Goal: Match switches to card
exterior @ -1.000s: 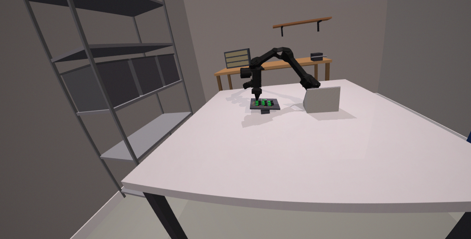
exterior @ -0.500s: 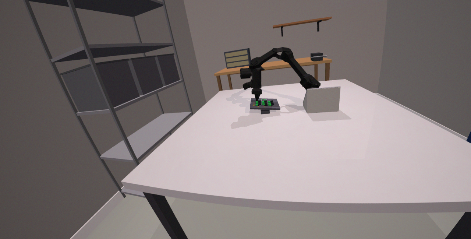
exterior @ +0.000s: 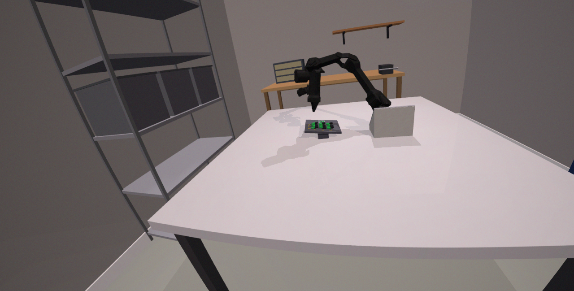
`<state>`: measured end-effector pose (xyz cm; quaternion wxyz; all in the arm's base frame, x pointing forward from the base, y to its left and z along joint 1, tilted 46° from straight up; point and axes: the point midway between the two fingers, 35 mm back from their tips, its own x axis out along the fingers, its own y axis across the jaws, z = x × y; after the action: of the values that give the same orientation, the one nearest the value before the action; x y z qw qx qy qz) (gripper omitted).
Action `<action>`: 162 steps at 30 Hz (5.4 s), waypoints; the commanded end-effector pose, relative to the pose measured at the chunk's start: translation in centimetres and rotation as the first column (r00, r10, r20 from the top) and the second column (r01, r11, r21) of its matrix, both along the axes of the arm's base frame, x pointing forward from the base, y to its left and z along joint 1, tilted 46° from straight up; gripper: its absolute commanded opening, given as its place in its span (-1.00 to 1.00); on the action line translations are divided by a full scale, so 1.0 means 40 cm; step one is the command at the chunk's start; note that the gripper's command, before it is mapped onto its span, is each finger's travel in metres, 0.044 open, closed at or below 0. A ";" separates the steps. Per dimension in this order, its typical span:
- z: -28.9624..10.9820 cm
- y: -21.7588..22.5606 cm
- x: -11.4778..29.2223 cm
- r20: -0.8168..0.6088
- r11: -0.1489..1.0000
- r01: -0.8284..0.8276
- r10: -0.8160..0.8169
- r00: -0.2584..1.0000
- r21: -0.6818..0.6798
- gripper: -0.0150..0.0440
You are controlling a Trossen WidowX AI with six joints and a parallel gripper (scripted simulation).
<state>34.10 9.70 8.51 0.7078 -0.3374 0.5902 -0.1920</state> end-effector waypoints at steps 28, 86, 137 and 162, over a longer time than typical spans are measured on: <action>-0.188 -0.008 -0.081 -0.037 1.000 0.015 -0.015 0.999 -0.009 -0.49; -0.213 -0.032 -0.073 -0.036 1.000 0.015 -0.015 0.999 -0.009 -0.49; -0.097 -0.069 -0.070 -0.037 1.000 0.015 -0.015 0.999 -0.011 -0.49; -0.130 -0.102 -0.059 -0.037 1.000 0.015 -0.015 0.999 -0.012 -0.49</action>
<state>31.73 5.71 3.37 0.6948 -0.3370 0.6046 -0.1955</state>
